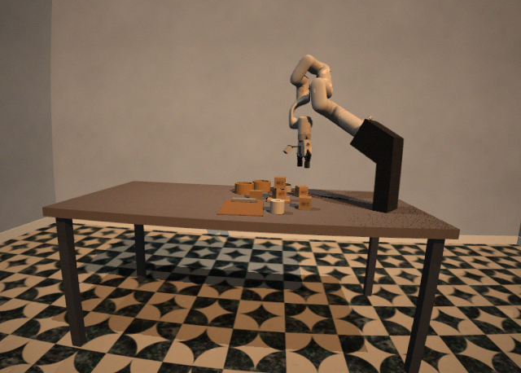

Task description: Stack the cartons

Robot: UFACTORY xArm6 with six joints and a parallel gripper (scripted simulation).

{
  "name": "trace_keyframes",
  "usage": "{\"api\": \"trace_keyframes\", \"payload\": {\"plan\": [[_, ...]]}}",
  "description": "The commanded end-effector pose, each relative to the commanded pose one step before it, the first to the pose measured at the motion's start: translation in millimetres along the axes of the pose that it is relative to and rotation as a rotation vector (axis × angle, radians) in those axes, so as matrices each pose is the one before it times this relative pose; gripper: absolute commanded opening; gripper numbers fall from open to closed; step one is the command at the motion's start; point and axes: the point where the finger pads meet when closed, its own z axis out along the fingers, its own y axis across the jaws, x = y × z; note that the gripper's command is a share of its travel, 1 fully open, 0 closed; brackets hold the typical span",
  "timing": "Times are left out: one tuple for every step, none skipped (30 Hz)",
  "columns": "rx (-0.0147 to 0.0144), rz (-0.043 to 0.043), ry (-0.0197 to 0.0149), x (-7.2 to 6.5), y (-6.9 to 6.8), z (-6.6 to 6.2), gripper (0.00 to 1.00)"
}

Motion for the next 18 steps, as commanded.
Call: {"api": "trace_keyframes", "payload": {"plan": [[-0.00083,0.00013,0.00503,0.59,0.24,6.46,1.00],[-0.00017,-0.00003,0.00066,0.16,0.03,1.27,1.00],[-0.00018,-0.00003,0.00079,0.19,0.02,1.30,1.00],[-0.00018,-0.00002,0.00093,0.22,0.02,1.34,1.00],[-0.00018,-0.00002,0.00107,0.25,0.01,1.38,1.00],[-0.00018,-0.00001,0.00122,0.29,0.01,1.41,1.00],[-0.00017,0.00000,0.00138,0.33,0.00,1.45,1.00],[-0.00016,0.00001,0.00154,0.36,-0.01,1.49,1.00],[0.00000,0.00000,0.00000,0.00,0.00,0.00,1.00],[0.00000,0.00000,0.00000,0.00,0.00,0.00,1.00],[-0.00015,0.00002,0.00171,0.40,-0.02,1.52,1.00],[-0.00013,0.00004,0.00188,0.44,-0.04,1.56,1.00],[-0.00010,0.00005,0.00206,0.49,-0.05,1.60,1.00],[-0.00009,0.00004,0.00150,0.36,-0.01,1.55,1.00],[-0.00011,-0.00004,-0.00063,-0.11,0.14,1.34,1.00],[-0.00011,-0.00004,-0.00059,-0.11,0.13,1.36,1.00],[-0.00010,-0.00004,-0.00054,-0.10,0.12,1.39,1.00],[-0.00010,-0.00004,-0.00050,-0.09,0.11,1.41,1.00]]}}
